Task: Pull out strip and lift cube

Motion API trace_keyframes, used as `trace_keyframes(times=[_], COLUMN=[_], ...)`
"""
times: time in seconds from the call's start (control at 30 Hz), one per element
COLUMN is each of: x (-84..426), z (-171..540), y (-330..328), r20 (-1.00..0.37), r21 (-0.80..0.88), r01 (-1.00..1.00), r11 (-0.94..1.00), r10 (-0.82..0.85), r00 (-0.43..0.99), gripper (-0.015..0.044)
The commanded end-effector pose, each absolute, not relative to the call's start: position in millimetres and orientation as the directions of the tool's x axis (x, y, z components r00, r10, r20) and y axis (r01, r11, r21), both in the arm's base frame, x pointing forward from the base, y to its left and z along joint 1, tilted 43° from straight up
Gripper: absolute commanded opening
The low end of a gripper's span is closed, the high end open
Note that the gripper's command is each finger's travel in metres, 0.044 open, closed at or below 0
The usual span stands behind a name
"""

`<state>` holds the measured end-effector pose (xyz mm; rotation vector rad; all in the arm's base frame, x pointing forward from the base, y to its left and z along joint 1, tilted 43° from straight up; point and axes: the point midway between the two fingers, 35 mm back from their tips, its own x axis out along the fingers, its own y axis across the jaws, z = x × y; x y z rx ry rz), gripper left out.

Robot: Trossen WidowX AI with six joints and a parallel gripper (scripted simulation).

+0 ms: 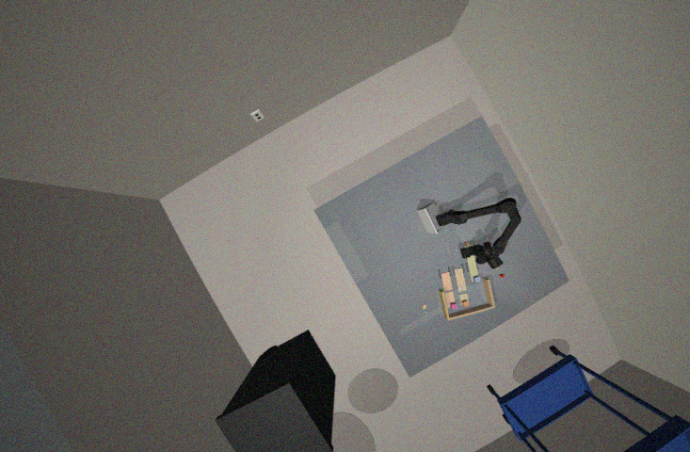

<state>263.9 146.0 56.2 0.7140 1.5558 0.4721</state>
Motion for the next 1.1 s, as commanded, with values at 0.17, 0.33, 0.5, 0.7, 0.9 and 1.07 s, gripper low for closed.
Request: trace_keyframes(times=[0.17,0.33,0.5,0.7,0.9,1.07], x=[242,235,228,223,223,223], z=[52,53,53,54,54,54], y=[151,151,152,152,152,152], r20=[-0.732,-0.732,-0.732,-0.732,-0.732,-0.732], r21=[0.665,0.665,0.665,0.665,0.665,0.665], r01=[0.176,0.176,0.177,0.177,0.177,0.177], r11=[0.726,0.726,0.726,0.726,0.726,0.726], r10=[0.680,0.680,0.680,0.680,0.680,0.680], r00=[-0.043,-0.043,-0.044,-0.044,-0.044,-0.044], gripper=[0.0000,0.0000,0.0000,0.0000,0.0000,0.0000])
